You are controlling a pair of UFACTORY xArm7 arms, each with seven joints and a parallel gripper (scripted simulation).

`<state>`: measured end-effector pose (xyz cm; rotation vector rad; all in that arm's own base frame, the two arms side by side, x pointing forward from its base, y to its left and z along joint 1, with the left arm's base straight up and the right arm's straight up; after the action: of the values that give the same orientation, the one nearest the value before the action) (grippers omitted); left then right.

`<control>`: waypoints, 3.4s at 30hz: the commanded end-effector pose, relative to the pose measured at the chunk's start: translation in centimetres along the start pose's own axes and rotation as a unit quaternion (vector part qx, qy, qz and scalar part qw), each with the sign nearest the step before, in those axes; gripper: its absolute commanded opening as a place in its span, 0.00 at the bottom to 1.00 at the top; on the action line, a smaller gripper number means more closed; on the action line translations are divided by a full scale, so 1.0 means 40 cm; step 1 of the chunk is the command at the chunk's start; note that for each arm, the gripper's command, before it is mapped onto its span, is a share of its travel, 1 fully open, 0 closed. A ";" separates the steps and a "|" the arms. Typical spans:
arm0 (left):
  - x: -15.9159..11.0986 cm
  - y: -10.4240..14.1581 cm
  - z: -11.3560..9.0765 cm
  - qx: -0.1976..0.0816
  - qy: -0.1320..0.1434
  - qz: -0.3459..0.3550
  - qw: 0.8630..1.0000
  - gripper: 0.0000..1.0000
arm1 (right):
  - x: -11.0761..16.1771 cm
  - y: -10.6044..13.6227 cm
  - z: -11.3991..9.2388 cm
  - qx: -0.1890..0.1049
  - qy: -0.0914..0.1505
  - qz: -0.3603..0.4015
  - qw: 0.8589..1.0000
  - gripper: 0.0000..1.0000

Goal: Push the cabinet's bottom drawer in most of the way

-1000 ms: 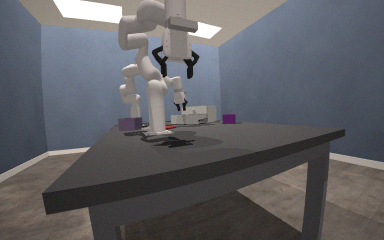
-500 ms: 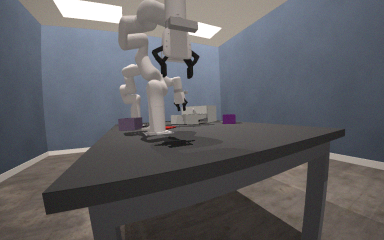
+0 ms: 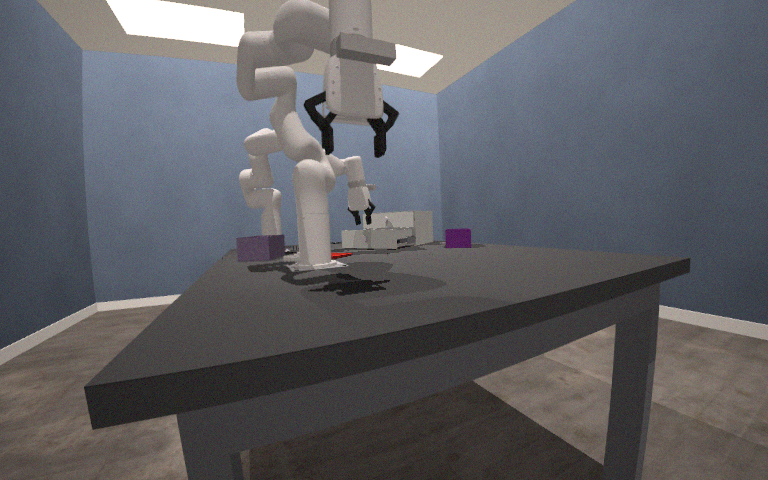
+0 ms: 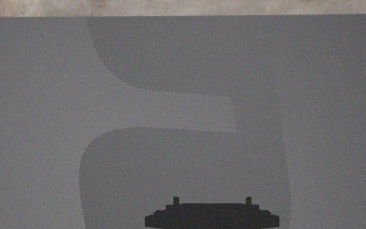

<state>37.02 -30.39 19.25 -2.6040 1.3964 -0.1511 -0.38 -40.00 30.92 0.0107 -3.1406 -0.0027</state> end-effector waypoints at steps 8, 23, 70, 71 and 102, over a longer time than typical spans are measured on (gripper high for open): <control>0.002 0.008 0.042 0.000 0.001 0.000 1.000 0.60 | 0.000 -0.001 -0.002 0.001 0.000 0.000 1.000 1.00; 0.002 0.016 0.078 0.000 0.001 0.000 1.000 0.60 | 0.000 -0.001 -0.002 0.001 0.000 0.000 1.000 1.00; 0.003 0.026 0.085 0.000 0.001 0.000 1.000 0.60 | 0.000 -0.001 -0.002 0.001 0.000 0.000 1.000 1.00; 0.003 0.026 0.085 0.000 0.001 0.000 1.000 0.60 | 0.000 -0.001 -0.002 0.001 0.000 0.000 1.000 1.00; 0.002 0.034 0.119 0.000 0.001 0.000 1.000 0.60 | 0.000 -0.001 -0.002 0.001 0.000 0.000 1.000 1.00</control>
<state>36.74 -30.64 14.72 -2.6040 1.3964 -0.1510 -0.38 -40.00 30.92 0.0107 -3.1406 -0.0027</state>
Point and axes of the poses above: on each arm, the point where the finger pads meet when closed, its own z axis out along the fingers, its own x axis across the jaws, y = z × x, the point moved 6 cm from there along -z, back along the fingers, and after that the axes turned 1 degree about -z, right-handed, at the moved point
